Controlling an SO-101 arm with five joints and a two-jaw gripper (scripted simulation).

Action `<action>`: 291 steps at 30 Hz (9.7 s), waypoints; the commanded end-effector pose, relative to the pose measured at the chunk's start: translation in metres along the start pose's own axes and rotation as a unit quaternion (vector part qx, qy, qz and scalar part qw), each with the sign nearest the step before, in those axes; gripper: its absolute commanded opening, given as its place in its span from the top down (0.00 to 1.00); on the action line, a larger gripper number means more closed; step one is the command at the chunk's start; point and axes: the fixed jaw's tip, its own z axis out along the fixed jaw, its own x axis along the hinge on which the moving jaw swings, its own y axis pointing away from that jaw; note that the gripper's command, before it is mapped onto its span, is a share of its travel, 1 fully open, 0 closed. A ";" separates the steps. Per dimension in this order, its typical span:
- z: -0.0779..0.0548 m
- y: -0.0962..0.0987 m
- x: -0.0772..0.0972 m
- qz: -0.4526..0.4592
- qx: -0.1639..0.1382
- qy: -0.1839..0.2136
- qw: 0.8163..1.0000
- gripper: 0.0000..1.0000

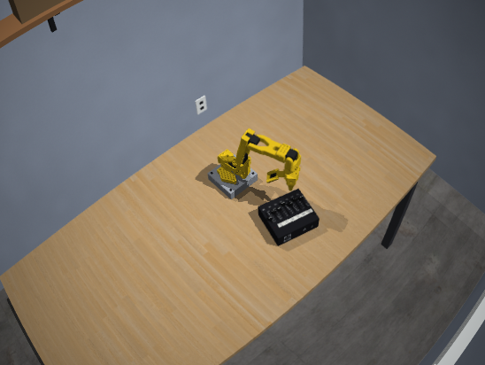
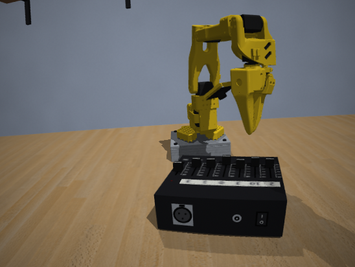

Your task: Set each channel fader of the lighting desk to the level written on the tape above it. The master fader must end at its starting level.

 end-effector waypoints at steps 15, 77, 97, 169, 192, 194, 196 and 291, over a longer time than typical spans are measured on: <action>-0.001 -0.006 0.004 -0.166 -0.004 0.006 0.986 1.00; 0.011 -0.009 0.006 -0.275 -0.004 0.005 0.962 1.00; 0.024 -0.009 0.006 -0.275 -0.004 0.005 0.962 1.00; 0.047 -0.008 0.002 -0.275 -0.004 0.005 0.962 1.00; 0.046 -0.005 0.004 -0.275 -0.004 0.005 0.962 1.00; 0.046 -0.005 0.004 -0.275 -0.004 0.005 0.962 1.00; 0.046 -0.005 0.004 -0.275 -0.004 0.005 0.962 1.00; 0.044 0.010 0.012 -0.275 -0.004 0.005 0.962 1.00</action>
